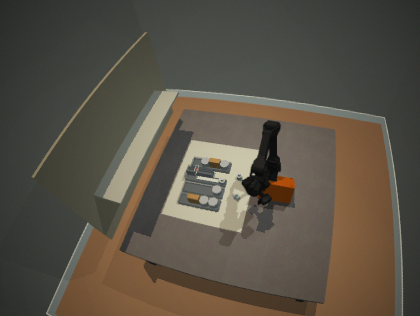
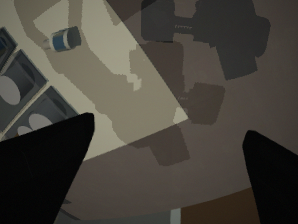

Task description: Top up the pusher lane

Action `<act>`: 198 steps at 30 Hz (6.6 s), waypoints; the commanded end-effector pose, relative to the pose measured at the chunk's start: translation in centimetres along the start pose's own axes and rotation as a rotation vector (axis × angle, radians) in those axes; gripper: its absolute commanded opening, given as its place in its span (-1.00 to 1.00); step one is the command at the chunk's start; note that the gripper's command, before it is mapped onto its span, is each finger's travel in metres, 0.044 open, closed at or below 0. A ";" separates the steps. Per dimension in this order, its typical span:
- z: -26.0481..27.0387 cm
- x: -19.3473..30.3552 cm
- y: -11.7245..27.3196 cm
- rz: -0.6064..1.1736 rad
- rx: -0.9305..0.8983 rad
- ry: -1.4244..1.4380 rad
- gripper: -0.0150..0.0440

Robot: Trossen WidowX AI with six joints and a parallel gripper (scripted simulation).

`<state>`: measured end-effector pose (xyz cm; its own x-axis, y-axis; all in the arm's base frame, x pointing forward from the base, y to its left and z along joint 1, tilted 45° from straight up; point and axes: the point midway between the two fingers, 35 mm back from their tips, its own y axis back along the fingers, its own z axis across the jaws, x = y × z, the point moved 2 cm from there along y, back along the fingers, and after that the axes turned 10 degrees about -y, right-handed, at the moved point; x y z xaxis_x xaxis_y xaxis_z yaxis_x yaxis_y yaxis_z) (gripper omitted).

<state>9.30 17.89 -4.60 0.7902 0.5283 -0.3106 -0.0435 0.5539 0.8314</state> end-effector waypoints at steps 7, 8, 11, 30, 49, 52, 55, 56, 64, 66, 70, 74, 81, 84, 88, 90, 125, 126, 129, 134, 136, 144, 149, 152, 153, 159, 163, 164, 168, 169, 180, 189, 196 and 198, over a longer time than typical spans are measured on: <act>5.1 1.9 -0.3 0.002 0.011 -0.714 1.00; 6.1 2.1 -0.4 0.001 0.011 -0.846 1.00; 9.1 2.6 -0.8 -0.003 0.007 -1.242 1.00; 21.2 0.0 -3.7 0.040 -0.118 -2.883 1.00; 27.9 -6.0 -6.0 0.370 -0.369 -4.036 1.00; 27.7 -6.0 -6.1 0.370 -0.369 -4.036 1.00; 27.7 -6.0 -6.1 0.370 -0.369 -4.036 1.00; 27.7 -6.0 -6.1 0.370 -0.369 -4.036 1.00; 27.7 -6.3 -7.9 0.368 -0.368 -4.036 1.00; 27.8 -6.7 -9.4 0.372 -0.370 -4.036 1.00; 27.7 -6.8 -9.6 0.373 -0.370 -4.035 1.00; 27.8 -7.1 -10.9 0.374 -0.370 -4.035 1.00; 27.9 -7.2 -11.6 0.373 -0.370 -4.035 1.00; 27.9 -7.3 -12.1 0.373 -0.370 -4.035 1.00; 27.9 -7.4 -12.7 0.373 -0.370 -4.035 1.00; 28.0 -7.5 -13.1 0.373 -0.371 -4.035 1.00; 28.3 -6.2 -10.1 0.351 -0.360 -4.038 -0.49; 28.3 -6.1 -9.6 0.350 -0.360 -4.039 -0.49; 28.2 -5.8 -8.1 0.350 -0.361 -4.038 -0.49; 28.2 -5.5 -5.3 0.359 -0.366 -4.037 -0.49; 28.1 -5.5 -4.3 0.366 -0.368 -4.036 -0.49; 28.1 -4.3 -4.8 0.368 -0.367 -4.036 -0.49; 28.1 -2.7 -6.1 0.368 -0.364 -4.036 -0.49; 28.0 -1.8 -7.0 0.368 -0.364 -4.034 -0.49; 28.0 -1.5 -7.3 0.367 -0.364 -4.033 -0.49; 27.7 0.3 -9.1 0.365 -0.363 -4.029 -0.49; 27.4 1.4 -10.5 0.364 -0.363 -4.026 -0.49; 27.3 1.6 -10.7 0.364 -0.363 -4.025 -0.49; 27.3 1.8 -11.0 0.364 -0.363 -4.025 -0.49; 27.3 1.8 -11.2 0.364 -0.363 -4.025 -0.49; 27.5 1.3 -13.4 0.366 -0.364 -4.025 -0.49; 27.7 1.5 -13.4 0.366 -0.363 -4.025 -0.49; 27.9 1.7 -13.5 0.366 -0.363 -4.025 -0.49; 27.9 1.7 -13.5 0.366 -0.363 -4.025 -0.49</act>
<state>28.11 -6.54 -3.54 -0.9620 0.2433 -0.1239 0.0842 0.6960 0.7131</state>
